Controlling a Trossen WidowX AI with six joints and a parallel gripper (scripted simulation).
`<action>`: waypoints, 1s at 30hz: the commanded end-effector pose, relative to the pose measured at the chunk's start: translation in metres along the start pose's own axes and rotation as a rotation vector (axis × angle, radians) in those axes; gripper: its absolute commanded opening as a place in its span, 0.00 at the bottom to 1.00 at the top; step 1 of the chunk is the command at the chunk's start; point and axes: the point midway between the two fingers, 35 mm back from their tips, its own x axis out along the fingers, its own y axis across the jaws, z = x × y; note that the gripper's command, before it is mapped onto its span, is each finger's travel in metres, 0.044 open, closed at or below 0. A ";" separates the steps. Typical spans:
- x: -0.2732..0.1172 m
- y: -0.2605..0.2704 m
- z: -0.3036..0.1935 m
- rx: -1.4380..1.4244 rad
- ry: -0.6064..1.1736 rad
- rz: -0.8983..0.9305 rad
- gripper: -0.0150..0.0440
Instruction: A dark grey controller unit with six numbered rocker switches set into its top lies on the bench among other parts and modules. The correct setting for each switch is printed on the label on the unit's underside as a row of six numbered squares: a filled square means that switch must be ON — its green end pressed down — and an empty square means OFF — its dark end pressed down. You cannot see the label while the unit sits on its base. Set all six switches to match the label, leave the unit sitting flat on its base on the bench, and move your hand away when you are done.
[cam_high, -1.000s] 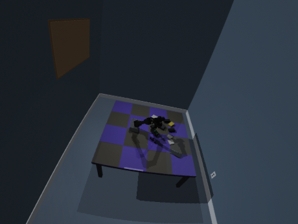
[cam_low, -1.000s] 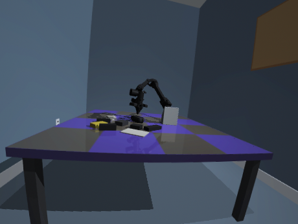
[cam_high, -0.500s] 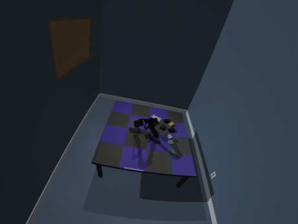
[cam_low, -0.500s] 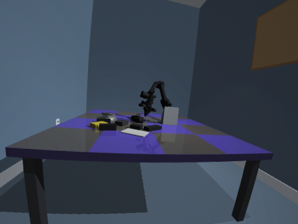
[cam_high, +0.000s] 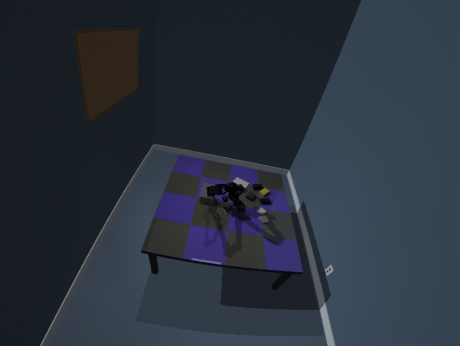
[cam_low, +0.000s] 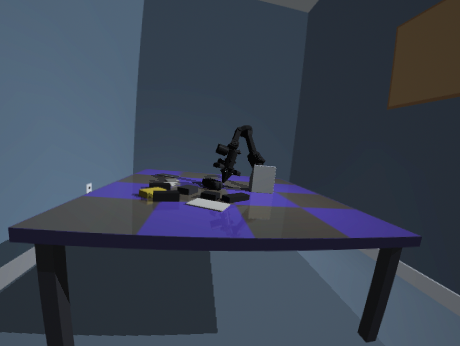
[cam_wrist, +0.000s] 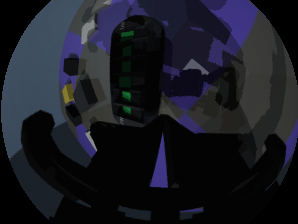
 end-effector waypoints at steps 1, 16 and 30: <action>0.006 -0.004 -0.002 -0.011 0.007 -0.002 0.25; 0.028 -0.013 -0.002 -0.011 0.003 -0.004 0.25; 0.032 -0.012 -0.002 -0.011 0.002 -0.005 0.25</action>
